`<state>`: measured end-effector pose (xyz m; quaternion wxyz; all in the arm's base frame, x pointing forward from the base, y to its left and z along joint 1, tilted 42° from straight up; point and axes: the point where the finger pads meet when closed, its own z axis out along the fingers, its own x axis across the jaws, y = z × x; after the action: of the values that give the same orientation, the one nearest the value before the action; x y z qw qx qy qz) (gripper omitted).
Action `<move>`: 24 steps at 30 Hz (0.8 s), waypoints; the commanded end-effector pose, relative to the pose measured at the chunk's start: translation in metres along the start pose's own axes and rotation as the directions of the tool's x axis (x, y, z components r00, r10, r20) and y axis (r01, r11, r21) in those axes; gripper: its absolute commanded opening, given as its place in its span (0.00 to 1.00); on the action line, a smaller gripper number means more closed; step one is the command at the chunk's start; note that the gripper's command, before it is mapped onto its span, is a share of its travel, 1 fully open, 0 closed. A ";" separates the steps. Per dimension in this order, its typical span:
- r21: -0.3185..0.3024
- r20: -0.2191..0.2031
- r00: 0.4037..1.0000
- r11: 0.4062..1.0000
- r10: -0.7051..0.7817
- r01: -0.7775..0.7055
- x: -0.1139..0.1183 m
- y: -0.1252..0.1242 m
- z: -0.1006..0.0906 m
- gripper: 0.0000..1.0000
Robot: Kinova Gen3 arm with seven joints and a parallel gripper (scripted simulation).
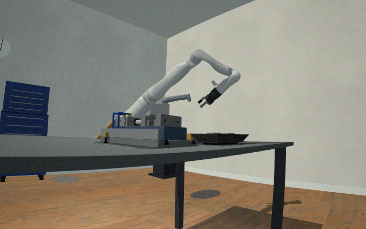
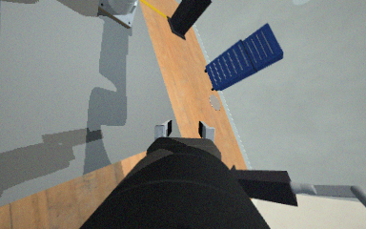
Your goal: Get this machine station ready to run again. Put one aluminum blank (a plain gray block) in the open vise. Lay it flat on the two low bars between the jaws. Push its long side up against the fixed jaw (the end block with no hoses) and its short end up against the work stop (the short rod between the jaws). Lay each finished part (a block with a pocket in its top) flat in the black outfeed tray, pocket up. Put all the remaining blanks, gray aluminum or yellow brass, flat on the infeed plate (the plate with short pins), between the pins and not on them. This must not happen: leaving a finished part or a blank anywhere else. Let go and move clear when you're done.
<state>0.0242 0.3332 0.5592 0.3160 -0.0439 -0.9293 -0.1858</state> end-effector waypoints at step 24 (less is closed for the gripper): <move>-0.013 0.008 1.000 1.000 -0.006 0.007 -0.004 0.001 -0.001 1.00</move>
<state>0.0245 0.3333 0.5589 0.3159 -0.0432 -0.9293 -0.1863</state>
